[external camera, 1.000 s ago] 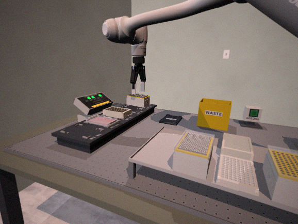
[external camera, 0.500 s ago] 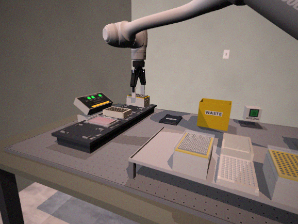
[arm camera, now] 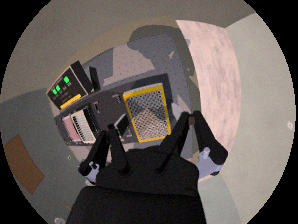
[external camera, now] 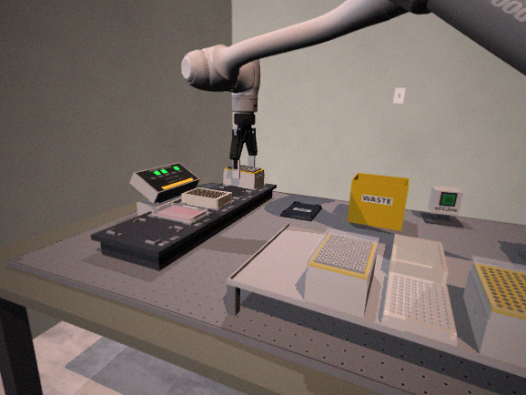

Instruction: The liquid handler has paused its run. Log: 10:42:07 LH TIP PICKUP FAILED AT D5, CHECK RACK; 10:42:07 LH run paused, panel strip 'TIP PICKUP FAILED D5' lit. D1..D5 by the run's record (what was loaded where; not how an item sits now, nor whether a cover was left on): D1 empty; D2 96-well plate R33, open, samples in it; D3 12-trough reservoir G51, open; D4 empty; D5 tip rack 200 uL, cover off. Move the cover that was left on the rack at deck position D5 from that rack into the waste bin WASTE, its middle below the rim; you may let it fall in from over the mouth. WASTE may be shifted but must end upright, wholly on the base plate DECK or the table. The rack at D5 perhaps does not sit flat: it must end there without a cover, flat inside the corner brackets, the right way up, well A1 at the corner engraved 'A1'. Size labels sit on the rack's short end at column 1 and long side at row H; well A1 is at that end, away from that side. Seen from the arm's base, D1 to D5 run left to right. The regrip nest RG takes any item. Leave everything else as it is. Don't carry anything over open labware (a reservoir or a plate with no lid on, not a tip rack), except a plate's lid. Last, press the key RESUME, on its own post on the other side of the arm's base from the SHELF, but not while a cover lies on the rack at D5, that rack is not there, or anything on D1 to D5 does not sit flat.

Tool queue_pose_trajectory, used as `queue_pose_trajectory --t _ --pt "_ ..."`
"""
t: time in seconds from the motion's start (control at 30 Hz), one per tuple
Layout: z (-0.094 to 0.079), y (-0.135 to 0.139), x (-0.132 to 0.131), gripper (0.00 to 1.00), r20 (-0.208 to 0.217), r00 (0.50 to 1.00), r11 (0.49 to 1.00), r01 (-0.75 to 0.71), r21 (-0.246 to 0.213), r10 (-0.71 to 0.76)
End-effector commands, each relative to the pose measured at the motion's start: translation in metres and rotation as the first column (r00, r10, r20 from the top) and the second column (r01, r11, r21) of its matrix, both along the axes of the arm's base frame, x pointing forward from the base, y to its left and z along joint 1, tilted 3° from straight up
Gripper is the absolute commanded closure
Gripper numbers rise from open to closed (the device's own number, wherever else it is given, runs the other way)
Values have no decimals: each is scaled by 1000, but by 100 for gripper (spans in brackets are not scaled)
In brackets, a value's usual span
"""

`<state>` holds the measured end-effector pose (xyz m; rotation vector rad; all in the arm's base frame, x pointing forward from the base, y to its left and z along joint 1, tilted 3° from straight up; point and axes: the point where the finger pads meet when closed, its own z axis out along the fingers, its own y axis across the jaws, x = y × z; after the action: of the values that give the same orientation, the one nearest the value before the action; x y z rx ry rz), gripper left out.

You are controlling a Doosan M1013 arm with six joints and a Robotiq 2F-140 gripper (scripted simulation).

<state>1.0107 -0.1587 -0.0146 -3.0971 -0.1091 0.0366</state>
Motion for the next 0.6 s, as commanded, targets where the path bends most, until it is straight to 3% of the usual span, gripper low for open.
queue_pose_trajectory --t 0.0,0.57 --pt "-5 0 0 23 0 1000 1000 0 0 0" --pt "-22 1 -1 23 0 1000 1000 0 0 0"
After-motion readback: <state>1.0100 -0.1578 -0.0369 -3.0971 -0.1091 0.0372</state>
